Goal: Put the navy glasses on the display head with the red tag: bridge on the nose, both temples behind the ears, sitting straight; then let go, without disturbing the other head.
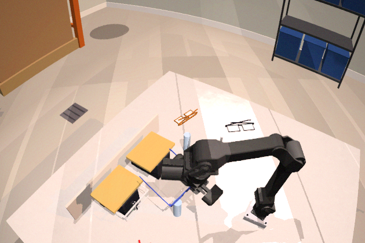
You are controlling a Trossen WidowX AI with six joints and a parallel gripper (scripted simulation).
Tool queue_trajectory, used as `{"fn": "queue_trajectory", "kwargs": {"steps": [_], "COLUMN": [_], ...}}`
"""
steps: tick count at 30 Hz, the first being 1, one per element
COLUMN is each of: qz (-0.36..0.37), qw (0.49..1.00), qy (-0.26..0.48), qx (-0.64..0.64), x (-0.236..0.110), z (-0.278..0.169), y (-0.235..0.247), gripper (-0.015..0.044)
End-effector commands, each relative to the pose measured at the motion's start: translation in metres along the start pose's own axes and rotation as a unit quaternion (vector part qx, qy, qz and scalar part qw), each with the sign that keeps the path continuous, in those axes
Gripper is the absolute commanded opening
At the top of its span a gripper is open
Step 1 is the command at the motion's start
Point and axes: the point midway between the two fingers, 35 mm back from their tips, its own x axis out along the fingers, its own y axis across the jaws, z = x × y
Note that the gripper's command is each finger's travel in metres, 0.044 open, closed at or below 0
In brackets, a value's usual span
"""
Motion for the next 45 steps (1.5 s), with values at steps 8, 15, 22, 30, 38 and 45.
{"fn": "queue_trajectory", "kwargs": {"steps": [8,15,22,30,38,45], "qz": [-0.056,-0.083,-0.104,-0.118,-0.122,-0.123], "qw": [0.998,0.995,0.991,0.986,0.983,0.982], "qy": [0.015,0.033,0.056,0.089,0.111,0.121], "qx": [-0.031,-0.047,-0.062,-0.076,-0.083,-0.082], "x": [0.025,0.038,0.049,0.061,0.068,0.074], "z": [0.036,0.058,0.08,0.104,0.116,0.114], "y": [0.007,0.009,0.009,0.007,0.004,0.003], "gripper": [0.0,0.0,0.0,0.0,0.0,0.0]}}
